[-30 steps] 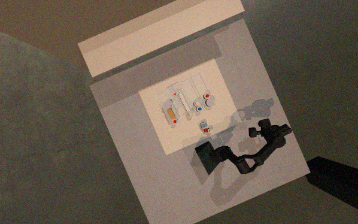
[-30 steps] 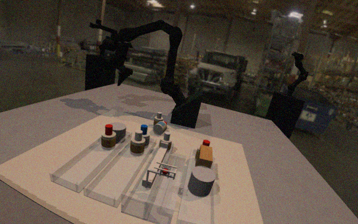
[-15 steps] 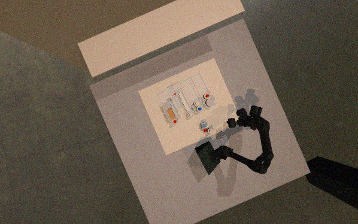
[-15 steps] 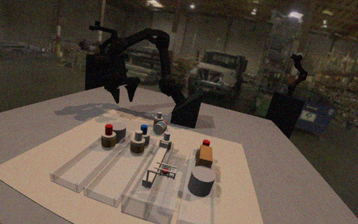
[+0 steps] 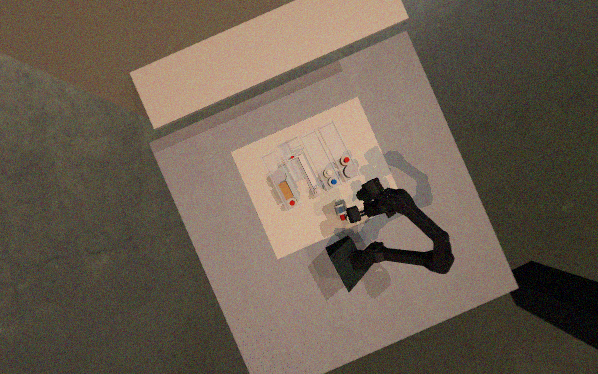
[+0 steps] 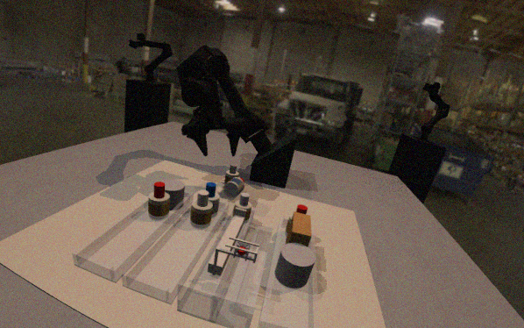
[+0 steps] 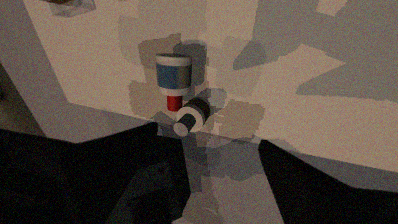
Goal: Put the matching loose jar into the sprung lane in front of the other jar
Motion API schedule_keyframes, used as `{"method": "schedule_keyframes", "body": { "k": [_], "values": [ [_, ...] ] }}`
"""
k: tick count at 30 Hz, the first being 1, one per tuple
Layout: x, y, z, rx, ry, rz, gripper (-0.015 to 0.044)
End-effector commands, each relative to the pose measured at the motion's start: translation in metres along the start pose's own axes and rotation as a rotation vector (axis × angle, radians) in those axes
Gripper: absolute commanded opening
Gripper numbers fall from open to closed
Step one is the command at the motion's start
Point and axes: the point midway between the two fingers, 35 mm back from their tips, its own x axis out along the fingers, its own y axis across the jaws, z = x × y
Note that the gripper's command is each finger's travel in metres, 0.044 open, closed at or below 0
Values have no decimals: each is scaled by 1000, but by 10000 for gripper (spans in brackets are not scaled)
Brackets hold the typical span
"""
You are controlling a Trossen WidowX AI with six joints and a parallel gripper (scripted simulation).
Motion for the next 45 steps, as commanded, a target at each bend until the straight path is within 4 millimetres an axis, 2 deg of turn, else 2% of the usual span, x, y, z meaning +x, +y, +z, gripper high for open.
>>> {"method": "schedule_keyframes", "body": {
  "k": [1,6,9,15,19,45],
  "values": [
    [1,25,-12,-51,-9,-112,440],
    [-1,48,-26,-111,-87,-250,440],
    [-2,53,-30,-128,-123,-289,440],
    [-1,52,-29,-128,-123,-289,440],
    [28,43,-25,-128,-124,-290,440],
    [66,32,-20,-128,-125,-290,440]
  ]
}}
